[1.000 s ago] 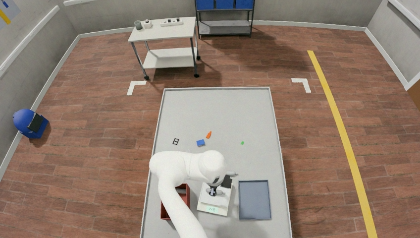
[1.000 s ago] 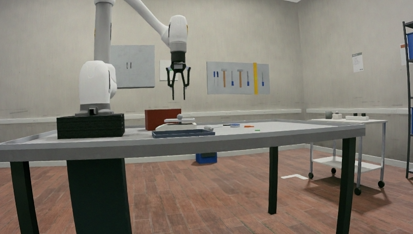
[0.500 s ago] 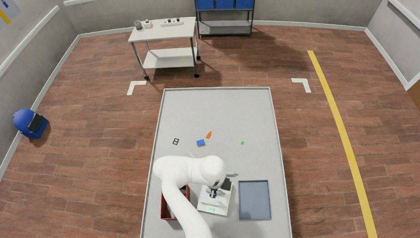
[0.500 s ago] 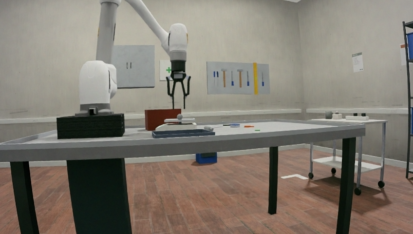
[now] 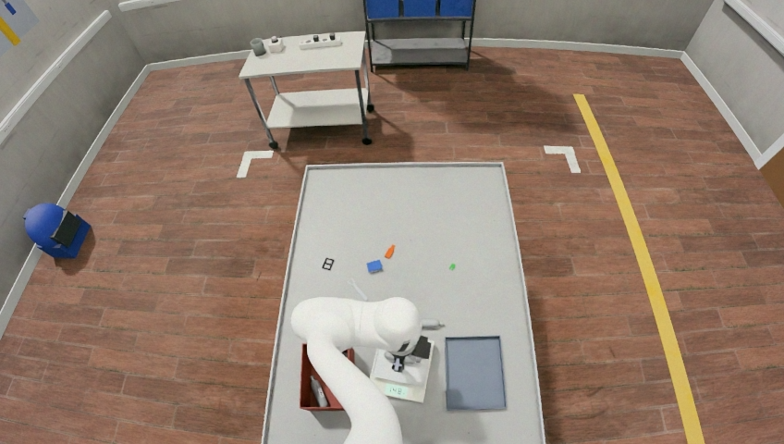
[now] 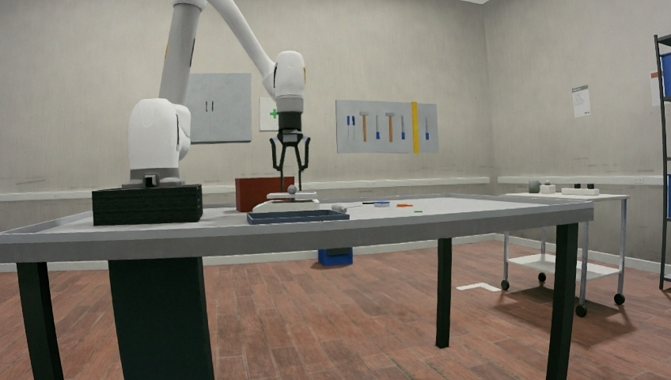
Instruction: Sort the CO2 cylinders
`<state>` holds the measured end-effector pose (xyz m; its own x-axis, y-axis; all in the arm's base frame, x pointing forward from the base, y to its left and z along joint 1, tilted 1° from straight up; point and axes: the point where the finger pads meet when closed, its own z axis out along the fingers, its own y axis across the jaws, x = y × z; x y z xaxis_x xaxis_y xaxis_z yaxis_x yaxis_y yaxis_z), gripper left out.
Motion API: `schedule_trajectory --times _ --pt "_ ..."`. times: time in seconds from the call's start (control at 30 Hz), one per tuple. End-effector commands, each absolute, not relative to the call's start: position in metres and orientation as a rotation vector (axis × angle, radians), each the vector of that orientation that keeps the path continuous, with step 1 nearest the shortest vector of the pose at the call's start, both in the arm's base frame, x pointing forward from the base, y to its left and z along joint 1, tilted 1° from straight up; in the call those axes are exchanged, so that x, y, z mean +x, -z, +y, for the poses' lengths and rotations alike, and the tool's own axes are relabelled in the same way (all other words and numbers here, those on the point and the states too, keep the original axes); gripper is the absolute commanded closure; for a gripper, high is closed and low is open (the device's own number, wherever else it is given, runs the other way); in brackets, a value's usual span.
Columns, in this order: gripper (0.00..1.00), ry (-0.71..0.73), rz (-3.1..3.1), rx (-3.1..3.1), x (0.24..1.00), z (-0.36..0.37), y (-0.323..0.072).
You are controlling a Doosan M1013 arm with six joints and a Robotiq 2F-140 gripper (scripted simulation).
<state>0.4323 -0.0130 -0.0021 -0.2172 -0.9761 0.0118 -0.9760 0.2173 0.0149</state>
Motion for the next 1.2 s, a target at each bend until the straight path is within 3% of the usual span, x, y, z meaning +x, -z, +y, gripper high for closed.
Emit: schedule_trajectory --times 0.0,0.53,0.57,0.9,1.17 --pt "0.6 -0.003 -2.442 1.952 0.435 -0.014 0.009" --pt "0.6 -0.006 -2.444 1.954 0.436 -0.014 0.009" --pt "0.9 -0.006 -2.444 1.954 0.436 -0.014 0.009" --pt "0.9 -0.008 -2.445 1.955 0.437 -0.014 0.007" --pt "0.9 -0.005 -2.444 1.955 0.438 -0.013 -0.02"
